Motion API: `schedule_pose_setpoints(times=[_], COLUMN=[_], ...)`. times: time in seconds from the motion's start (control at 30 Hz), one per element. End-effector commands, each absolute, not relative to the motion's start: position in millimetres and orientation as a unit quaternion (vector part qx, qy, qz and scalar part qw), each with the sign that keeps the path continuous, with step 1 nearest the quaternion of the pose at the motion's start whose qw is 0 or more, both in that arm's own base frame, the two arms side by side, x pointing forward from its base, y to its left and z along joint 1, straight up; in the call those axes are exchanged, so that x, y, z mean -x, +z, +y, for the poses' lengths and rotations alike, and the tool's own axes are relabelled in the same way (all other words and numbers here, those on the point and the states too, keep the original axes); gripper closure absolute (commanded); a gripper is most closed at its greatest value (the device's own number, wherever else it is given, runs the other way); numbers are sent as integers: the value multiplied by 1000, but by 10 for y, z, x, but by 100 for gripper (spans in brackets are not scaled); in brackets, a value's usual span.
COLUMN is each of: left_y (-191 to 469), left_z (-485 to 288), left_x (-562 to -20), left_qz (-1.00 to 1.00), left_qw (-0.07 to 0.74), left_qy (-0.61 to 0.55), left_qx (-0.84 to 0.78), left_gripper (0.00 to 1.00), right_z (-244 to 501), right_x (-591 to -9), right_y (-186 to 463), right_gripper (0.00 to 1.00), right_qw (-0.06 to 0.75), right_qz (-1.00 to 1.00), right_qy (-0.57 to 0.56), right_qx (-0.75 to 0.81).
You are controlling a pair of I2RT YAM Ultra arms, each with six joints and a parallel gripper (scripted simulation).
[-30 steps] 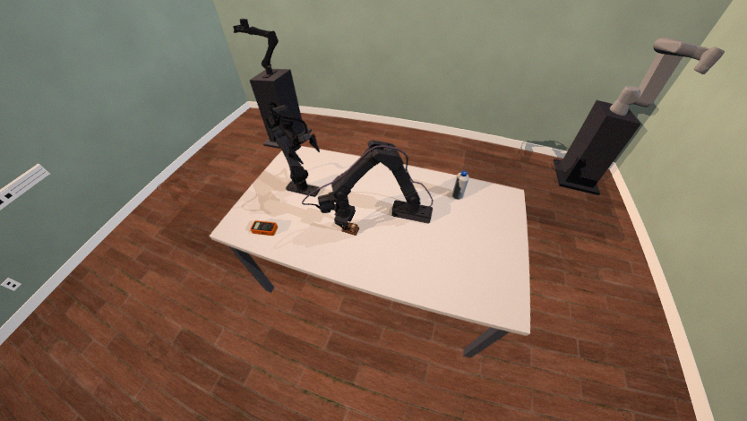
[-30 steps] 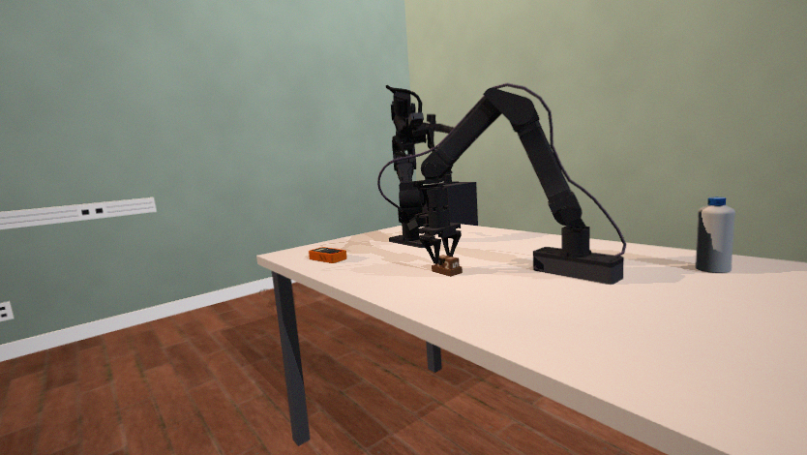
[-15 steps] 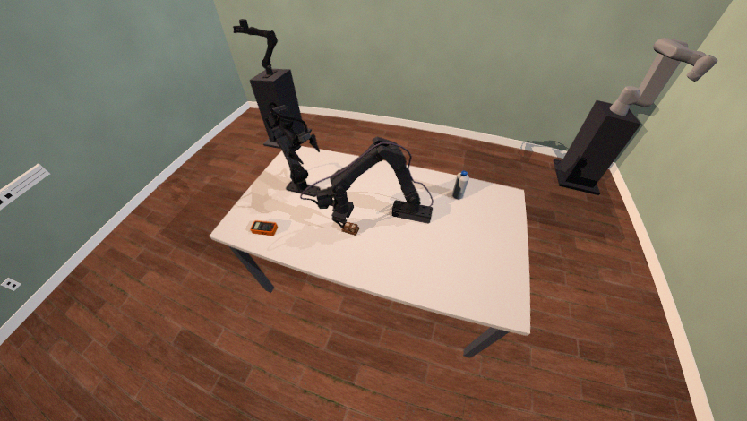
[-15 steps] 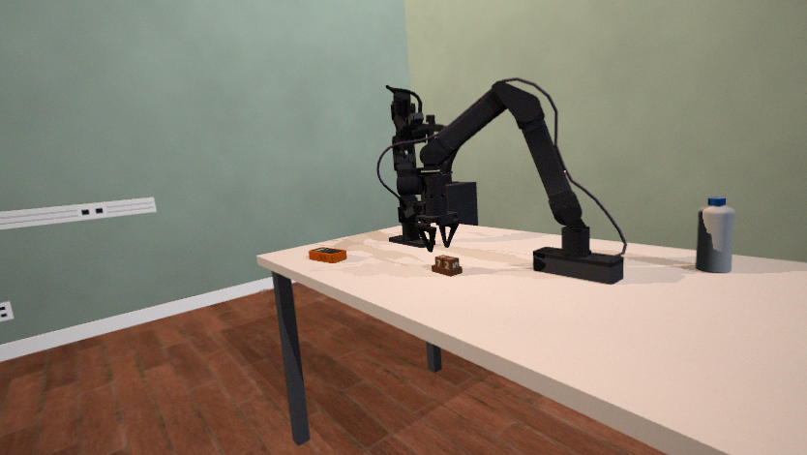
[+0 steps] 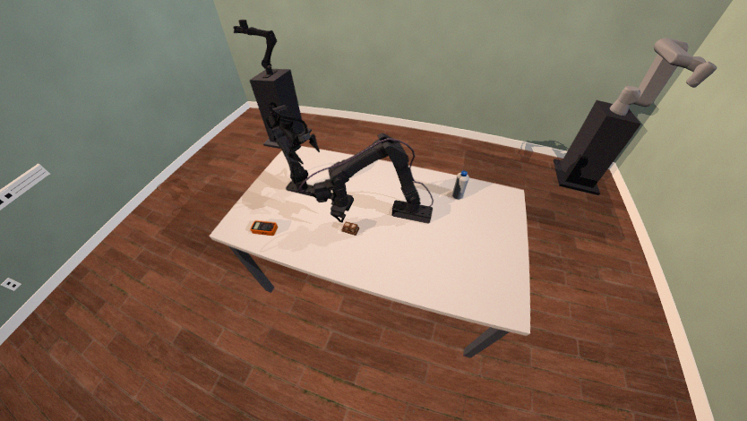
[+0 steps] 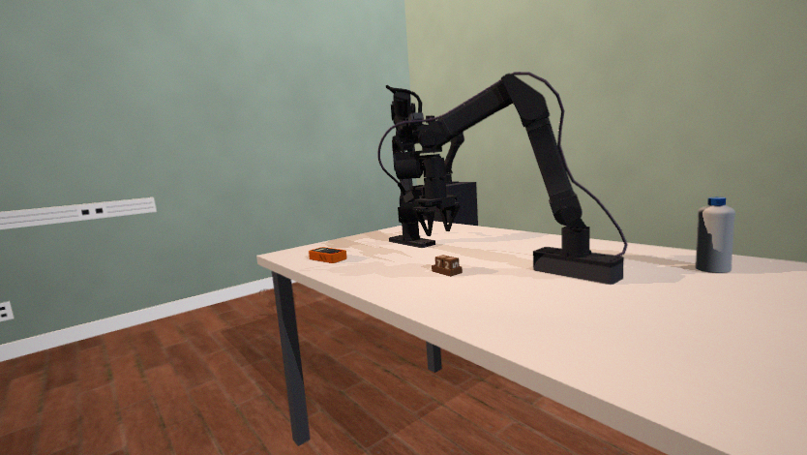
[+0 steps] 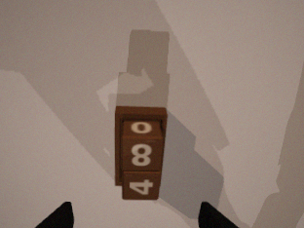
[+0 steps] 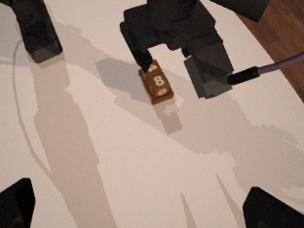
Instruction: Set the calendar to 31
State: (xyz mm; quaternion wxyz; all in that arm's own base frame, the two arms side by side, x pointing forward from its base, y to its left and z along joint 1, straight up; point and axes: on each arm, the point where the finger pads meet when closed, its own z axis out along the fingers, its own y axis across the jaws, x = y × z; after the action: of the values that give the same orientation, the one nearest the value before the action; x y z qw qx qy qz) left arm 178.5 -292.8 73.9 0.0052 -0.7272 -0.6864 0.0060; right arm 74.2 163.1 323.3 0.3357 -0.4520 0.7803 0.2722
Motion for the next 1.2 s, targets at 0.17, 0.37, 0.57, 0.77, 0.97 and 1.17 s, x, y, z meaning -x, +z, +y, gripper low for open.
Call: schedule_pose_setpoints(times=[0.17,0.37,0.57,0.77,0.97,1.17], left_y=[815,836,836,817,795,769], left_z=[-3051,-2809,-2644,-2412,-2283,-2240], left_x=[-1822,-1812,-1733,-1621,-1553,-1498], left_qz=[-725,-786,-814,-843,-852,-849], left_qw=[-53,-117,-150,-188,-205,-196], left_qy=[29,42,55,68,73,73], left_qx=[686,605,558,500,476,485], left_gripper=[0,0,0,0,0,0], right_z=[1639,1639,1639,1639,1639,1639], right_x=[-761,-761,-761,-761,-761,-761], right_y=[3314,3314,3314,3314,3314,3314], right_gripper=[0,0,0,0,0,0], right_qw=[345,345,345,345,345,345], right_qz=[777,777,777,777,777,777], right_qy=[276,276,276,276,276,276], right_qx=[449,449,449,449,449,449])
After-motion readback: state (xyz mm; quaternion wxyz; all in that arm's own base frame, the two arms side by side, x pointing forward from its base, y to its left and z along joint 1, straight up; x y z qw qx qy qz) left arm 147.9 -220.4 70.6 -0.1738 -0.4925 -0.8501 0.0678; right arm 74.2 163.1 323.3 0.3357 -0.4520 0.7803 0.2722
